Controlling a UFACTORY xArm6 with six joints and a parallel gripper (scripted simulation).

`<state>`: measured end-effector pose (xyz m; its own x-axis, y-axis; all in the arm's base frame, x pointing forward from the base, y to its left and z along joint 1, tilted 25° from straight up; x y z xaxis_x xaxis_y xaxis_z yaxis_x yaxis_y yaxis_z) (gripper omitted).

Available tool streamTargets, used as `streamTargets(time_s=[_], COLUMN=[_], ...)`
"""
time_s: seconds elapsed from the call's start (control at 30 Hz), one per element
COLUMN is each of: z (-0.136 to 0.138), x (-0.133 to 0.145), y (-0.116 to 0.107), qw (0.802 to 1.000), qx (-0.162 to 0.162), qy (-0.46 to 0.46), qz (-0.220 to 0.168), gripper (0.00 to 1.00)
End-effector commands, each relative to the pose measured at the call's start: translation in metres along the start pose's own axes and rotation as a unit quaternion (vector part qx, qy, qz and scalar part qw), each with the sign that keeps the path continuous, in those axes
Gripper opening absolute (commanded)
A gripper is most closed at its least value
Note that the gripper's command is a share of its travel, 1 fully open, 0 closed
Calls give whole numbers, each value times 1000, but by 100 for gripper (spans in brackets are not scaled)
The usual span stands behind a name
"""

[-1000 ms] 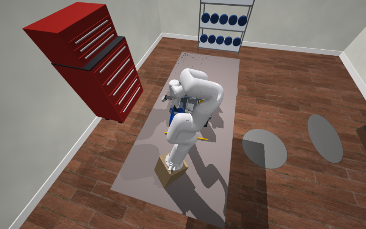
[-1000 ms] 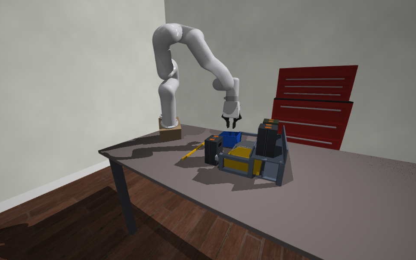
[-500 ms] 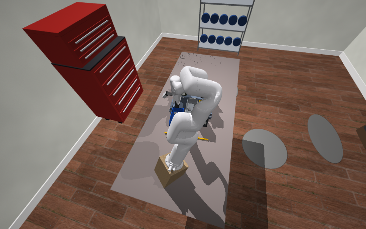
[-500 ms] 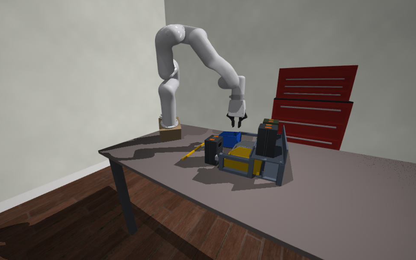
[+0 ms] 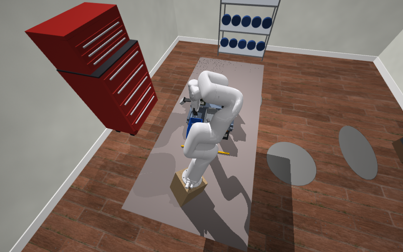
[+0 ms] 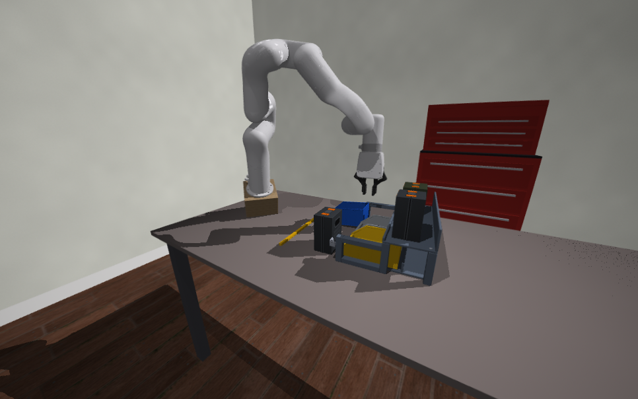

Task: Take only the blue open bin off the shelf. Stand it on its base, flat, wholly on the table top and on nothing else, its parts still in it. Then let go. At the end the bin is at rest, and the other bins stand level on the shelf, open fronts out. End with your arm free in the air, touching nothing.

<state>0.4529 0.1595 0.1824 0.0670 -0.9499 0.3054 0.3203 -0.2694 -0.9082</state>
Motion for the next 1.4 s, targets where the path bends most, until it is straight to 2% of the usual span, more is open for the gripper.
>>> streamTargets(time_s=[0.0, 1.37], z=[8, -4], x=[0, 0], y=[-3, 0], qw=[1000, 1000], qx=[2, 2], qy=[1, 1], qz=[1, 1], gripper=[33, 33])
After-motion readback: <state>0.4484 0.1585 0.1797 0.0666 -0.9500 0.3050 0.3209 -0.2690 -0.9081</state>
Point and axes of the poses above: the point where the finger pads meet when closed, its own y axis out along the fingers, its own z axis across the jaws, x = y × z, the point moved 3 cm from there along -y, back along the fingers, and after that the axes turned 2 degrees about -y, right-handed, at the moved point
